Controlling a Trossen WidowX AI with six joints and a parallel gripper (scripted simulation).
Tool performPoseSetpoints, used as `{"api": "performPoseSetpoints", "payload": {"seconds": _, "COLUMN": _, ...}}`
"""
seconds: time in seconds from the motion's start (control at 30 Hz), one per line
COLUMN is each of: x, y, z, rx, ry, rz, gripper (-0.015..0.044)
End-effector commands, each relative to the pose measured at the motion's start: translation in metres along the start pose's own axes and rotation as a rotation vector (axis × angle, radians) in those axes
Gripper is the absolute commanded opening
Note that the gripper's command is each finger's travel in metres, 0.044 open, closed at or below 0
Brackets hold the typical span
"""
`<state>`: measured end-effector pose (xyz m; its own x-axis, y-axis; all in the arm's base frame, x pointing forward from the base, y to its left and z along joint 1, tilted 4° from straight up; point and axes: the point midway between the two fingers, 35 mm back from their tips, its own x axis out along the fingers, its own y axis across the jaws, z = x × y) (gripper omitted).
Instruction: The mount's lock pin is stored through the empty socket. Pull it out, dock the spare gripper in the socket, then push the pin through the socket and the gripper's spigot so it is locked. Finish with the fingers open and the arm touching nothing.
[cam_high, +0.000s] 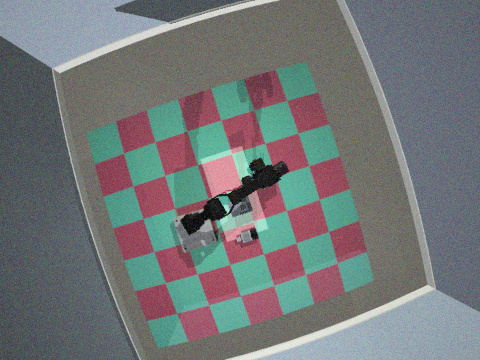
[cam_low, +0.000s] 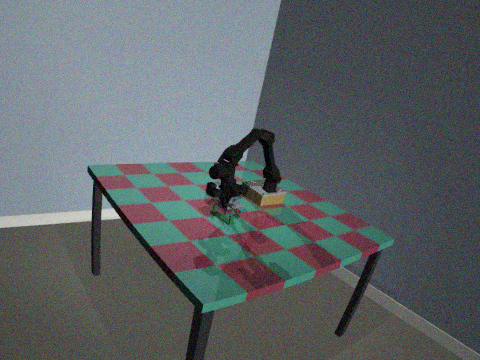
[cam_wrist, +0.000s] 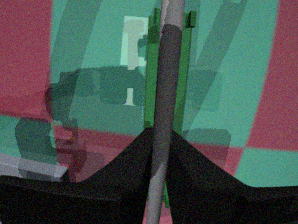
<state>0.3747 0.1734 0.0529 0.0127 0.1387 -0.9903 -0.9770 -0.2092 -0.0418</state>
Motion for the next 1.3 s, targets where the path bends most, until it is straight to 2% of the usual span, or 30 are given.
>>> {"api": "performPoseSetpoints", "payload": {"seconds": 0.0, "x": -0.006, "y": -0.003, "z": -0.010, "rx": -0.004, "ry": -0.005, "rz": -0.004, "gripper": 0.0000}}
{"api": "performPoseSetpoints", "payload": {"seconds": 0.23, "x": -0.009, "y": -0.004, "z": -0.020, "rx": -0.004, "ry": -0.004, "rz": -0.004, "gripper": 0.0000}}
{"api": "performPoseSetpoints", "payload": {"seconds": 1.27, "x": 0.029, "y": -0.005, "z": -0.023, "rx": -0.005, "ry": 0.000, "rz": -0.017, "gripper": 0.0000}}
